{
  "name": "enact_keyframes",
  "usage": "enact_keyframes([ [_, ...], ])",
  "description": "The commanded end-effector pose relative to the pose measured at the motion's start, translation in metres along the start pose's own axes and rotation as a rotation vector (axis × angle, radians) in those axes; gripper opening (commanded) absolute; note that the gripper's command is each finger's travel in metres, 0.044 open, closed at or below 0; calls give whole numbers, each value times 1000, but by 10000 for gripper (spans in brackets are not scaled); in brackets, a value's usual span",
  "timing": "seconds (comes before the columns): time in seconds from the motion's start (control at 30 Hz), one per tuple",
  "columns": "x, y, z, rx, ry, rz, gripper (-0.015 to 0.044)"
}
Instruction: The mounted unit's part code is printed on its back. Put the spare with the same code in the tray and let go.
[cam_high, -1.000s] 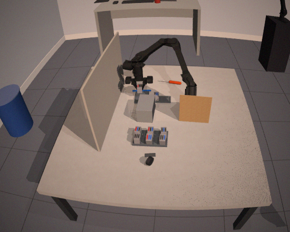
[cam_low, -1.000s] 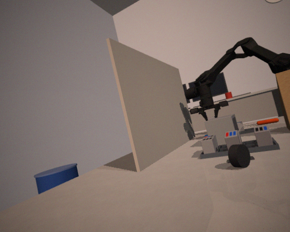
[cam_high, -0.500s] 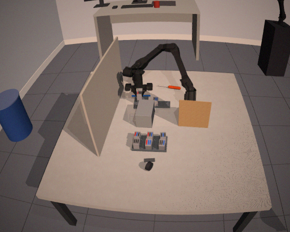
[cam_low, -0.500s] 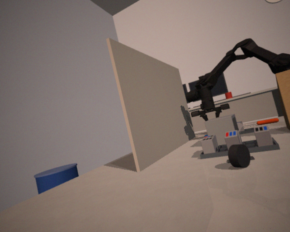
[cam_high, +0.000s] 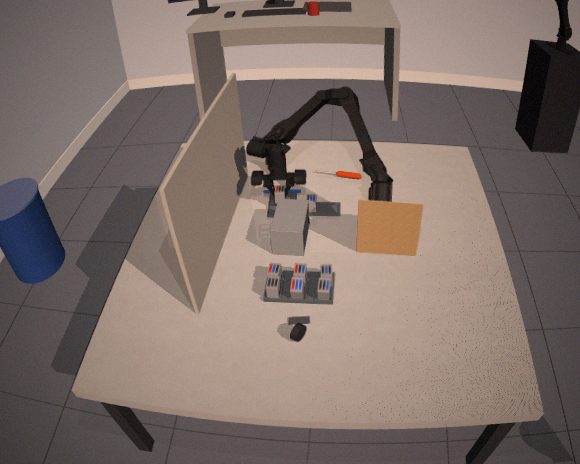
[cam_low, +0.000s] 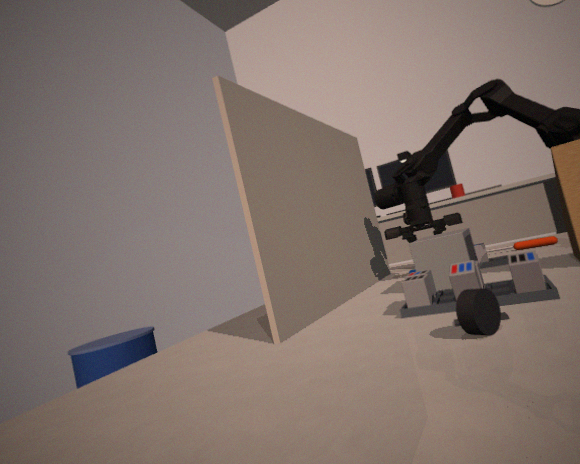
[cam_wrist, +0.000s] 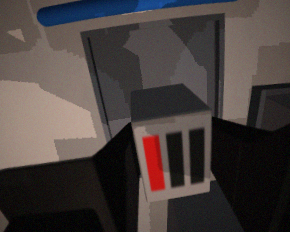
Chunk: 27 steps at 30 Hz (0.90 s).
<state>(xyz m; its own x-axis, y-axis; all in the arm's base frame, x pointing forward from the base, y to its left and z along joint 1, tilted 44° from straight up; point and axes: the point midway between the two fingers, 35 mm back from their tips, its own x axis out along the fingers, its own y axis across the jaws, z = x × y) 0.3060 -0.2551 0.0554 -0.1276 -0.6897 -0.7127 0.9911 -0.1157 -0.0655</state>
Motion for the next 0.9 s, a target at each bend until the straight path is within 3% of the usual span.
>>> enact_keyframes([
  [0.0,6,-2,-3,-8,6,-3,0],
  [0.47,16,-5,-2,-9,3,-3,0],
  [0.87,14,-4,0,-1,-4,-3,315],
])
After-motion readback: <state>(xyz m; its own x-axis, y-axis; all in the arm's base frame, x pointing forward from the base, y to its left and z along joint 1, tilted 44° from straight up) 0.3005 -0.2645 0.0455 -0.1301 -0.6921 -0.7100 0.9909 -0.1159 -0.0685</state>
